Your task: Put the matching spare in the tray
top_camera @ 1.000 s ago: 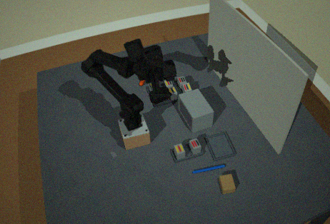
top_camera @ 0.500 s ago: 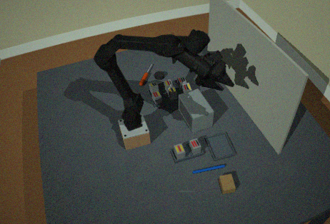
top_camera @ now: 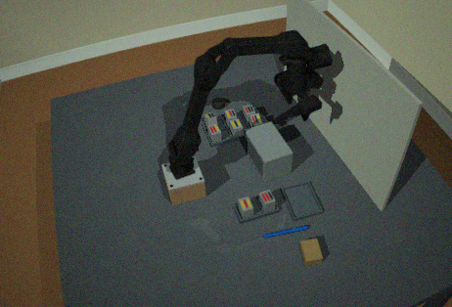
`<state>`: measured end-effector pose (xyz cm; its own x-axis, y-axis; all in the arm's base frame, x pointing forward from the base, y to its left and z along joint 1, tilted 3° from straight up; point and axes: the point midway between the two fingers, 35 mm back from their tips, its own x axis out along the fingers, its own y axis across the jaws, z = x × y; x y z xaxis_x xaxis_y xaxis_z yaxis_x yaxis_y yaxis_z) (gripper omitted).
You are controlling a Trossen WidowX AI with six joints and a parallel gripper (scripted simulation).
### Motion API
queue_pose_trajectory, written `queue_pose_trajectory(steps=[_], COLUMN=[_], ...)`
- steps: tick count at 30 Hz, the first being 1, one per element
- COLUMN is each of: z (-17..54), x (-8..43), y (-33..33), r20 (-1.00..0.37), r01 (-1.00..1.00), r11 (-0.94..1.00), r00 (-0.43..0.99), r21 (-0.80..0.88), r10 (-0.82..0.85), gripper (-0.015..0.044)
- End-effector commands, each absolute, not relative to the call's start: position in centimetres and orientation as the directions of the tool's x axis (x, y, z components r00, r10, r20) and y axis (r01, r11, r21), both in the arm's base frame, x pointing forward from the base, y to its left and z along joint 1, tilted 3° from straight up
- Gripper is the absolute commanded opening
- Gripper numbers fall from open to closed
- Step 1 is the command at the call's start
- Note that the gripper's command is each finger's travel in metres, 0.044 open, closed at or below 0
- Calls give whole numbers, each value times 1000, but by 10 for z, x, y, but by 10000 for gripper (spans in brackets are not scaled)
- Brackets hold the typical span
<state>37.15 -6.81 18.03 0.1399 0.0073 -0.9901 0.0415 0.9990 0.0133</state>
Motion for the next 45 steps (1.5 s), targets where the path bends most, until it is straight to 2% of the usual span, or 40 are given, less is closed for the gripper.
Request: queue_pose_trajectory(steps=[1,19,22,26,30,33,36,41,45], z=[173,173,166,147,126,108,94,93,66], x=[371,371,360,320,268,224,189,186,193], y=[-51,-51,-77,-139,-186,-210,-221,-222,-222], r20=[-997,-997,-997,-998,-998,-999,-999,-999,-999], r01=[84,84,237,610,881,986,995,993,993], r11=[995,995,970,790,469,160,-92,-109,-109], r00=[59,59,61,64,58,48,42,42,43], r21=[48,48,51,56,57,50,40,39,39], r10=[43,43,37,22,13,20,26,27,27], gripper=[440,440,440,440,440,440,440,440,335])
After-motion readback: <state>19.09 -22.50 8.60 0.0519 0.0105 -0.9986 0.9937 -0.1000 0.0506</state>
